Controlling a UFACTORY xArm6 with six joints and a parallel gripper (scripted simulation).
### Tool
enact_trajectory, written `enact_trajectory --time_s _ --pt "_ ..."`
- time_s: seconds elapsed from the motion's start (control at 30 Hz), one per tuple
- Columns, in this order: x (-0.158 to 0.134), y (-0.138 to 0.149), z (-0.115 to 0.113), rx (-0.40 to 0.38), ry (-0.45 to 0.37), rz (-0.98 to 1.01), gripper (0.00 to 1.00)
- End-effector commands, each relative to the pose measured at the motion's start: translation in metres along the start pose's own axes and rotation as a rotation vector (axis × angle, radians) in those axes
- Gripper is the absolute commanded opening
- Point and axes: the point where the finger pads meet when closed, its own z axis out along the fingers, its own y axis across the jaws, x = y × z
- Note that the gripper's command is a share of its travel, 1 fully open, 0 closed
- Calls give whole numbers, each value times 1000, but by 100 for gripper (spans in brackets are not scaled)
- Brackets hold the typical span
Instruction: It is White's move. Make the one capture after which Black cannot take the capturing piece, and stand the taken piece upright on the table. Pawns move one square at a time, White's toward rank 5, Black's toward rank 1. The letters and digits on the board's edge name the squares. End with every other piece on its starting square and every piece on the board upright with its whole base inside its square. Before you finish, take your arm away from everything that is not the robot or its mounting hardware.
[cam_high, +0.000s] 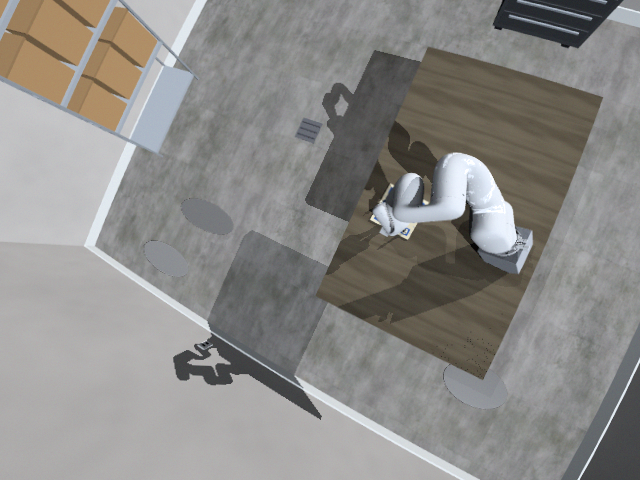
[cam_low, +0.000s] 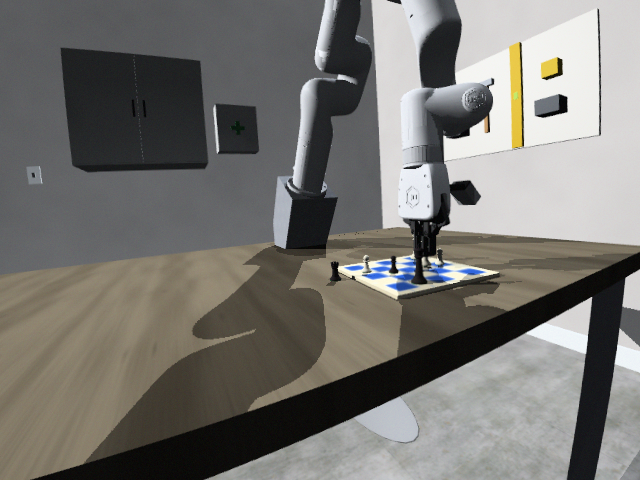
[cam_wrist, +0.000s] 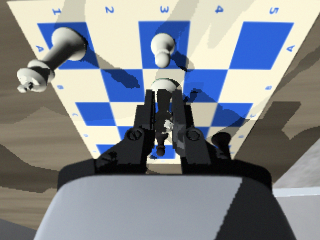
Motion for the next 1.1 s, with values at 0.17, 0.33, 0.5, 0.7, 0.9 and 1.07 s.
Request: enact_trajectory --time_s 0.17,0.33,0.5,0.7,0.9,1.07 --pt "0 1 -1 -2 0 0 0" --pt "0 1 -1 -2 0 0 0" --pt "0 1 -1 -2 0 0 0" --pt "0 1 0 -2 0 0 0" --pt "0 1 2 -2 0 0 0" --pt "0 1 3 -2 0 0 0"
